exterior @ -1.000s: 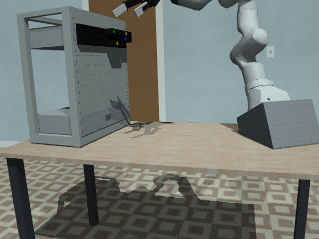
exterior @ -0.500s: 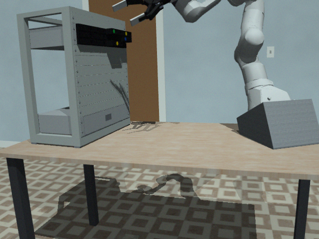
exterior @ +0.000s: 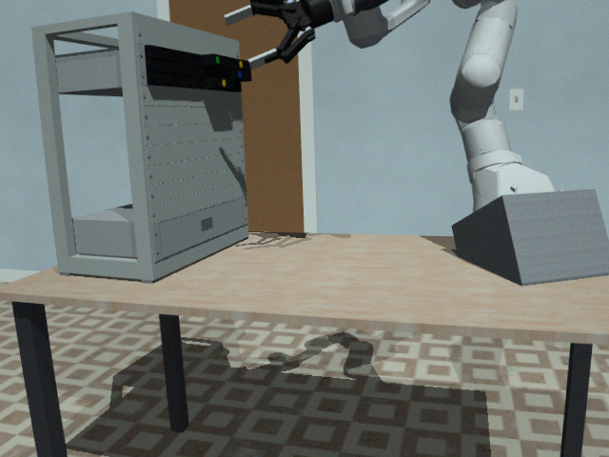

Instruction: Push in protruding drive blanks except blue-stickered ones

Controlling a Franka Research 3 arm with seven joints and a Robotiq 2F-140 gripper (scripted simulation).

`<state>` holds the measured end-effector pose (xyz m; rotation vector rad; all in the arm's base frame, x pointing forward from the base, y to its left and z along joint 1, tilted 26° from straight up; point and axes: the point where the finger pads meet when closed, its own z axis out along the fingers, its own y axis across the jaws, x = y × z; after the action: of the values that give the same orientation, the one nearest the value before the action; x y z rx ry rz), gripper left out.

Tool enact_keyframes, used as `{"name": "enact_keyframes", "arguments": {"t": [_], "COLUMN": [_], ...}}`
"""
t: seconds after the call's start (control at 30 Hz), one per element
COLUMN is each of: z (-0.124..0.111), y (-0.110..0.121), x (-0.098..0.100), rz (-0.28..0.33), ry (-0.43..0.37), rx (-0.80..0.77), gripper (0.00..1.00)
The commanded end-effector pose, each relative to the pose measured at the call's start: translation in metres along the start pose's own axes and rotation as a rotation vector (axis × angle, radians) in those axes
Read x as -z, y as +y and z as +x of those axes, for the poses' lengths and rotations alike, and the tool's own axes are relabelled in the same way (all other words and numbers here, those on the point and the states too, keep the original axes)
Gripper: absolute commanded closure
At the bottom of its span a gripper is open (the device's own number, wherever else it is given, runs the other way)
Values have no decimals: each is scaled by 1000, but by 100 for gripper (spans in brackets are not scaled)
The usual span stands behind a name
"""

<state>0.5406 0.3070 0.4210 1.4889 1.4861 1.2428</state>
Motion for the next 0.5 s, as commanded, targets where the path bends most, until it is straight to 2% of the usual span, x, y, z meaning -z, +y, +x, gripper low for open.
{"name": "enact_keyframes", "arguments": {"t": [0.0, 0.3, 0.37, 0.47], "z": [-28, -95, -95, -114], "y": [8, 26, 26, 31], "x": [1, 18, 18, 25], "rz": [-151, -305, -305, -346], "ry": [6, -118, -118, -161], "rx": [-72, 122, 122, 184], "gripper": [0, 0, 0, 0]}}
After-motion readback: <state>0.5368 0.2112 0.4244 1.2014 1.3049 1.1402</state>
